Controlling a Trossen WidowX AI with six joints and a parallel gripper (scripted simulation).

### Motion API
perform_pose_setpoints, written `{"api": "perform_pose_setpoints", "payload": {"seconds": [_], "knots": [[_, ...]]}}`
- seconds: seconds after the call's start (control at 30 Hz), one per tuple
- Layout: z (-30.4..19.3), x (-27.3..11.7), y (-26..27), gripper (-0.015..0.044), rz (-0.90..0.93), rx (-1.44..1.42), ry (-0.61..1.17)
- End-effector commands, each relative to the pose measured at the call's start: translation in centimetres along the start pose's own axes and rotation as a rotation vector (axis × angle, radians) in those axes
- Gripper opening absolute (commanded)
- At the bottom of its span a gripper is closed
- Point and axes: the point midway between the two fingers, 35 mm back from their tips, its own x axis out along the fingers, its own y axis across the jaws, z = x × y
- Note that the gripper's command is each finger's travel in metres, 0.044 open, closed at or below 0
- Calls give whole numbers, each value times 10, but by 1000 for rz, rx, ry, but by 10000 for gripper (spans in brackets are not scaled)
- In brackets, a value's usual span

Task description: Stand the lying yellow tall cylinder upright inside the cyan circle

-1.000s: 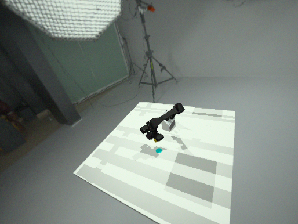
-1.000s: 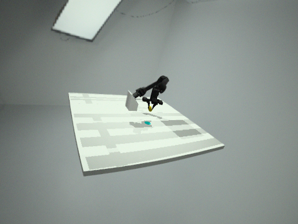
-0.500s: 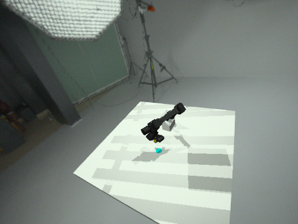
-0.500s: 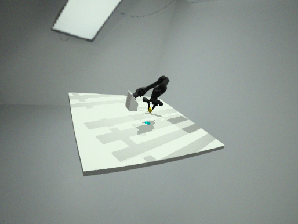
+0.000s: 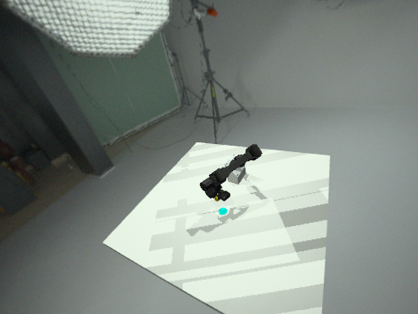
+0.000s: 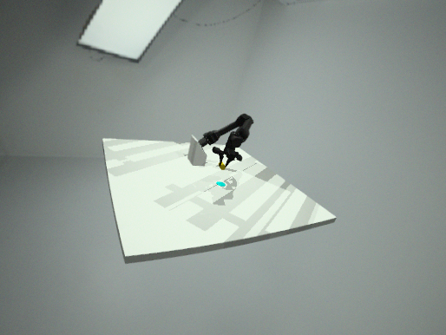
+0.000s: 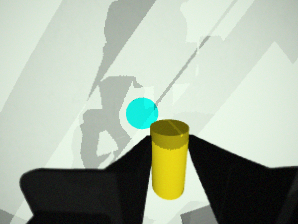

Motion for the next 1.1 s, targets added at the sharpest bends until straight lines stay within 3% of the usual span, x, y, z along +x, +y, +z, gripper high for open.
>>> {"api": "perform_pose_setpoints", "payload": {"seconds": [0.0, 1.07], "knots": [[0, 3, -3, 105, -25, 0, -17], [5, 25, -14, 105, -165, -42, -141]]}}
